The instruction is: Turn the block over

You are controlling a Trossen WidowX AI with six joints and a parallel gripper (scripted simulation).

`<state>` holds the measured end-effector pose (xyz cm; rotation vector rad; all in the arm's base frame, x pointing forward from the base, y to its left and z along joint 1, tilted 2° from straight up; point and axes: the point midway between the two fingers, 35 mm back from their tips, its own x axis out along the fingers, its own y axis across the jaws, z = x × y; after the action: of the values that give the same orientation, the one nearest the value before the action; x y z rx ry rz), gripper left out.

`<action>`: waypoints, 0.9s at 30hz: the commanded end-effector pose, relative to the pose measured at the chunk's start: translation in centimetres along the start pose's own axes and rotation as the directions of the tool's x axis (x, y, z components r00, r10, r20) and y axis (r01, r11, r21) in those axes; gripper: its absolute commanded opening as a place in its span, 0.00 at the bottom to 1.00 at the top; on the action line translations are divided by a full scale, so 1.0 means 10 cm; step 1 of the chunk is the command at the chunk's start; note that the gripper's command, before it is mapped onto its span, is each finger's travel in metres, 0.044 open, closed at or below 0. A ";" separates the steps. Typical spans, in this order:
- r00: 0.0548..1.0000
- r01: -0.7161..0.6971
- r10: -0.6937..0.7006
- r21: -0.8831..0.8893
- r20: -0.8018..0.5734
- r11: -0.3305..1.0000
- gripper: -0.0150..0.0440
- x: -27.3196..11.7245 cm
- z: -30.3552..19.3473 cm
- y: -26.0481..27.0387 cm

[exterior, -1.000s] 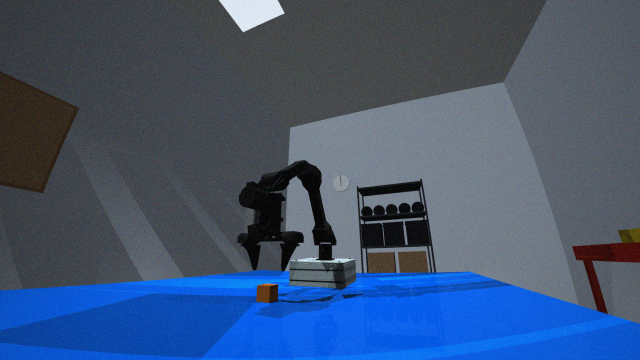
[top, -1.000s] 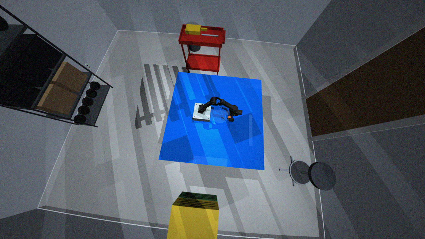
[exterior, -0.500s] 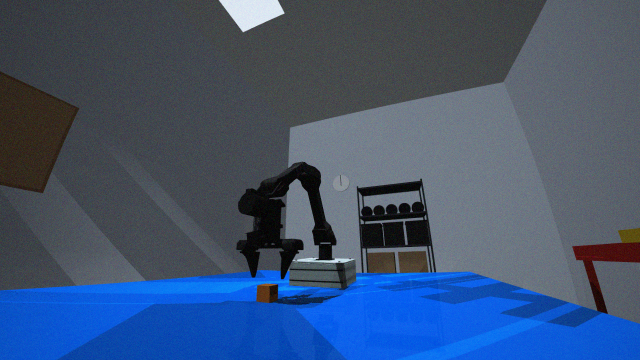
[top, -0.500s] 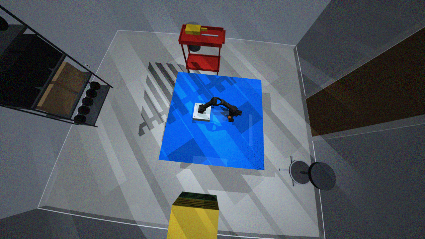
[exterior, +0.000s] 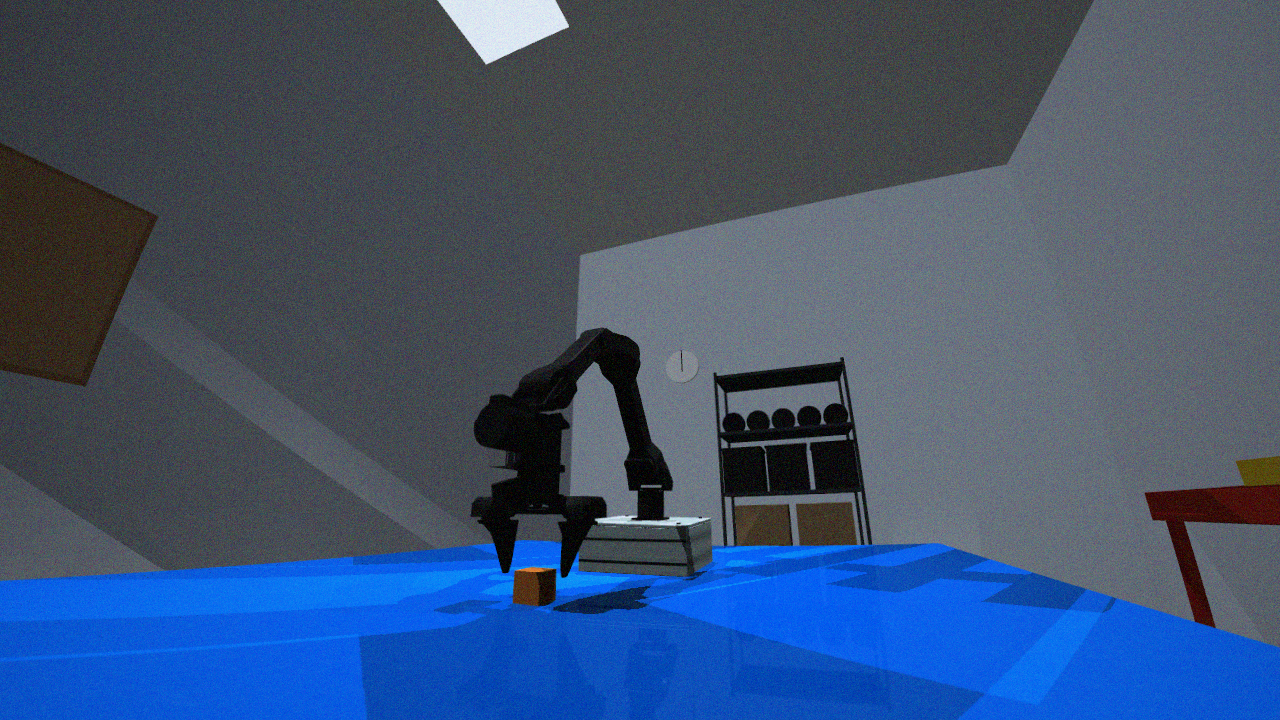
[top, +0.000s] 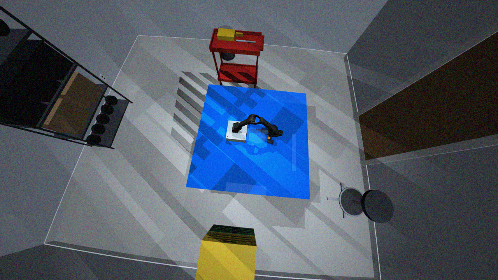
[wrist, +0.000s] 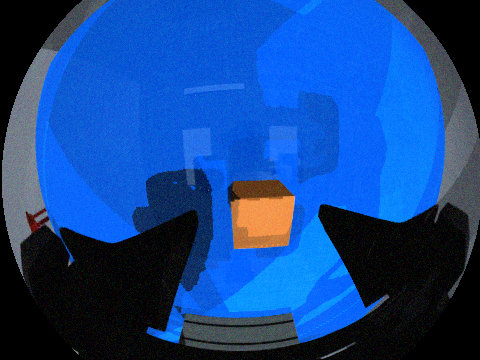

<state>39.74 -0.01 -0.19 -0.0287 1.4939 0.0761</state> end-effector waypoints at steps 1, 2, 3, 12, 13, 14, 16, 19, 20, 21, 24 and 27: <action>1.000 0.005 -0.005 0.002 -0.011 1.000 1.00 0.10 -0.03 -0.01; 1.000 0.005 -0.005 0.002 -0.011 1.000 1.00 0.11 -0.03 -0.01; 1.000 0.005 -0.005 0.002 -0.011 1.000 1.00 0.11 -0.03 -0.01; 1.000 0.005 -0.005 0.002 -0.011 1.000 0.60 0.11 -0.03 -0.01; 1.000 0.005 -0.005 0.002 -0.011 1.000 0.56 0.11 -0.03 -0.01; 1.000 0.005 -0.005 0.002 -0.011 1.000 0.51 0.11 -0.03 -0.01; 1.000 0.005 -0.005 0.002 -0.011 1.000 0.49 0.11 -0.03 -0.01; 1.000 0.005 -0.005 0.002 -0.011 1.000 0.45 0.11 -0.03 -0.01; 1.000 0.005 -0.005 0.002 -0.011 1.000 0.44 0.11 -0.03 -0.01; 1.000 0.005 -0.005 0.002 -0.011 1.000 0.43 0.11 -0.03 -0.01; 1.000 0.005 -0.005 0.002 -0.011 1.000 0.40 0.11 -0.03 -0.01; 1.000 0.005 -0.005 0.002 -0.011 1.000 0.36 0.11 -0.03 -0.01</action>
<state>39.52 -0.02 -1.20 -0.0304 1.5042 0.0750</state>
